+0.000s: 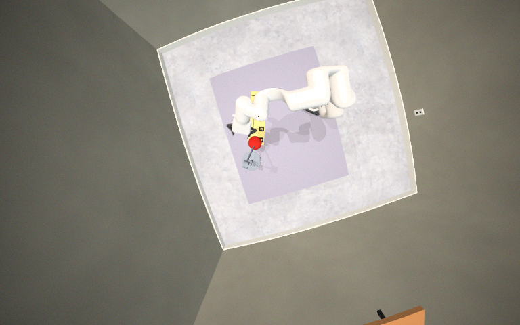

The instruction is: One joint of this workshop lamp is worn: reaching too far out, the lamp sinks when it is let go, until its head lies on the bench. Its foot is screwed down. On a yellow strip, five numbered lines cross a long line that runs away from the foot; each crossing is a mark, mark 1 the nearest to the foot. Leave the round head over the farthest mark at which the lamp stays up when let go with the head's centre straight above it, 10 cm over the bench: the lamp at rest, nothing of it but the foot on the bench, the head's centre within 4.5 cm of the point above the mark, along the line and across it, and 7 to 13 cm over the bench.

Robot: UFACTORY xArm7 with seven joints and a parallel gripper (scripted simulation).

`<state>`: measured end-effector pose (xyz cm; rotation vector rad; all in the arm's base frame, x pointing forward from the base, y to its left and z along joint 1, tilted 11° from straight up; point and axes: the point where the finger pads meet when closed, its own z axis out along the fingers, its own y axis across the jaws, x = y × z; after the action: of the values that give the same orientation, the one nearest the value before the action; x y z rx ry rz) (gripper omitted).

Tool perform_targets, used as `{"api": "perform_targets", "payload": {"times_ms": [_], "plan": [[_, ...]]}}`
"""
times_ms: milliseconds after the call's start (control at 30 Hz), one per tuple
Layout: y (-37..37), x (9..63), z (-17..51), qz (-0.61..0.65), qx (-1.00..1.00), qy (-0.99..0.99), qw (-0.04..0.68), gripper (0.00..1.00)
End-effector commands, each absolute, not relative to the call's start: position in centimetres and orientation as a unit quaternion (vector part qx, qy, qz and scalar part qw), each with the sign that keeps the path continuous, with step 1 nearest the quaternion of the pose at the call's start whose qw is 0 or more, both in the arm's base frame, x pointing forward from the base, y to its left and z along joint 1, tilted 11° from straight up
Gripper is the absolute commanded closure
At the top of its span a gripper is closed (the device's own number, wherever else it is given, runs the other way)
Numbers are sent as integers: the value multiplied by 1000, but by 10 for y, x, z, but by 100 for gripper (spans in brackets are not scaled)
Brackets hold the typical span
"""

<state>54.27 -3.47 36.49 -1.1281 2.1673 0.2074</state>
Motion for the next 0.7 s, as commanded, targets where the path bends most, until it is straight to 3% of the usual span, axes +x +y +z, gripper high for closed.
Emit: {"api": "perform_targets", "payload": {"times_ms": [0,667], "plan": [[-28,536,367,92,-425,827,356,0],[15,488,359,184,-366,797,443,0]]}}
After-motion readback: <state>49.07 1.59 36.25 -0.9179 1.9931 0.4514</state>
